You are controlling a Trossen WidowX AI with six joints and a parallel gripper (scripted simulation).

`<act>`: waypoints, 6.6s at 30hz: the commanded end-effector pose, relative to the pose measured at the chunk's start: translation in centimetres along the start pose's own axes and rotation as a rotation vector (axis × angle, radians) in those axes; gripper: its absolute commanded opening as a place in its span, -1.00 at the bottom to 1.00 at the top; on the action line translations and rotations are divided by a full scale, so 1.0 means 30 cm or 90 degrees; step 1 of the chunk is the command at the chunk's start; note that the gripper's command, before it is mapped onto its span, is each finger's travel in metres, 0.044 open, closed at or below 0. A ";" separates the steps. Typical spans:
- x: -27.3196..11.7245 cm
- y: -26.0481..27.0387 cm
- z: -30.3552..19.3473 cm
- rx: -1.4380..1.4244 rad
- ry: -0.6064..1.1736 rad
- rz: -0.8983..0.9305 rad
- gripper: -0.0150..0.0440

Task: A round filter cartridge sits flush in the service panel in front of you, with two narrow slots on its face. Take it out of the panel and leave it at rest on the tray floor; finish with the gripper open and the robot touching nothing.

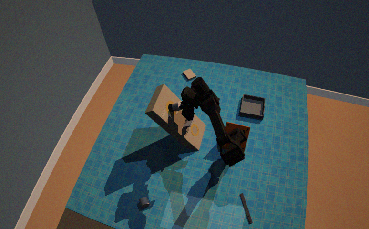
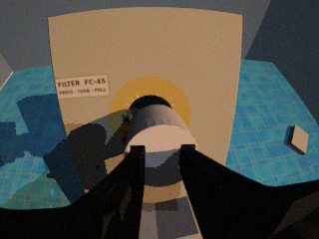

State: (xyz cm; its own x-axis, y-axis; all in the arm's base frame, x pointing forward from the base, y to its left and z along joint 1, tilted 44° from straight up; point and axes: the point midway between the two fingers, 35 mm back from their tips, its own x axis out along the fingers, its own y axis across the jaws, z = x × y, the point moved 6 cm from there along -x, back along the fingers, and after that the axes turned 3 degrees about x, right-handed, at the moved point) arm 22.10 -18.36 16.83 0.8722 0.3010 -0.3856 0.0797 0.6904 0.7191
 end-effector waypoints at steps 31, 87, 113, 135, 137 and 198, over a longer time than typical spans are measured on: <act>0.010 -0.003 -0.236 0.002 -0.001 0.007 -0.22; -0.016 -0.021 -0.122 -0.001 0.274 -0.009 0.54; 0.110 -0.024 -0.177 -0.002 0.273 -0.010 0.54; 0.127 -0.024 -0.183 -0.005 0.272 -0.011 0.25; 0.127 -0.024 -0.183 -0.005 0.272 -0.011 0.20; -0.115 -0.295 0.043 0.014 0.275 -0.024 -0.49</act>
State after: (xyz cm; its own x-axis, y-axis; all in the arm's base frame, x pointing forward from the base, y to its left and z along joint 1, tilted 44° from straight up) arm 19.23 -26.26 12.47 0.5894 0.5361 -0.6044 0.0967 0.6959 0.7116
